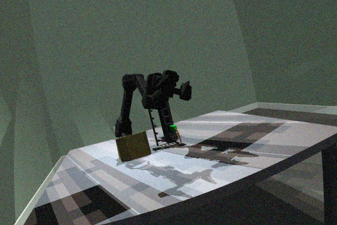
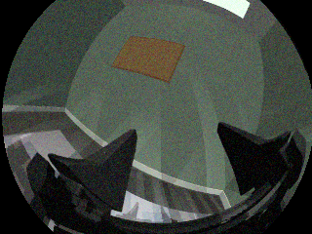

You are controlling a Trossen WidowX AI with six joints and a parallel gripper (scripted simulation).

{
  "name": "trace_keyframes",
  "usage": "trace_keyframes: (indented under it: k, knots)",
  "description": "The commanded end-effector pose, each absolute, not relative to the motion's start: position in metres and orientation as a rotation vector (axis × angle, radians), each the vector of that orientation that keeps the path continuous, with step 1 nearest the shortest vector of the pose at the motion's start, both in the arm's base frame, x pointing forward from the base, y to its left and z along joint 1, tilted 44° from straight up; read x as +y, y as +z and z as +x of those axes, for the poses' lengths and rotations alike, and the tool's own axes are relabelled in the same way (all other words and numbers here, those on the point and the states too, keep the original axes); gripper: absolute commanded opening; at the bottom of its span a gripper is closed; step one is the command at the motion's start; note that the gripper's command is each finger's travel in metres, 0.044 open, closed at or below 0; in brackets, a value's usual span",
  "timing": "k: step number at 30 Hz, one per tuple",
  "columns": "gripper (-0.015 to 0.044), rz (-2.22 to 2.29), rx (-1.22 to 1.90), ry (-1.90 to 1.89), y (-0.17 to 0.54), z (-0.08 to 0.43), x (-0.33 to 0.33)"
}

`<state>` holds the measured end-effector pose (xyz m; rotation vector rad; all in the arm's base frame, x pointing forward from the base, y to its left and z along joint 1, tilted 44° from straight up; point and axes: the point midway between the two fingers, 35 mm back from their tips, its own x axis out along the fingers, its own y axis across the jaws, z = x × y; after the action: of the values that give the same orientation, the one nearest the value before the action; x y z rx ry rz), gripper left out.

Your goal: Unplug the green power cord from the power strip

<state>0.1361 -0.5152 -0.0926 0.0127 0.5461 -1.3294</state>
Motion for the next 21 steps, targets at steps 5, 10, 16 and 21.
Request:
trace_keyframes:
  k: [5,10,16,21]
  knots:
    - [0.0269,0.202,0.609,-1.184,-0.108,0.176,-0.493]
    - [0.0160,0.485,0.724,-0.999,-0.123,0.224,-0.444]
    - [0.0160,0.834,0.902,-0.821,-0.123,0.263,-0.365]
    - [0.0160,1.072,1.049,-0.733,-0.109,0.276,-0.304]
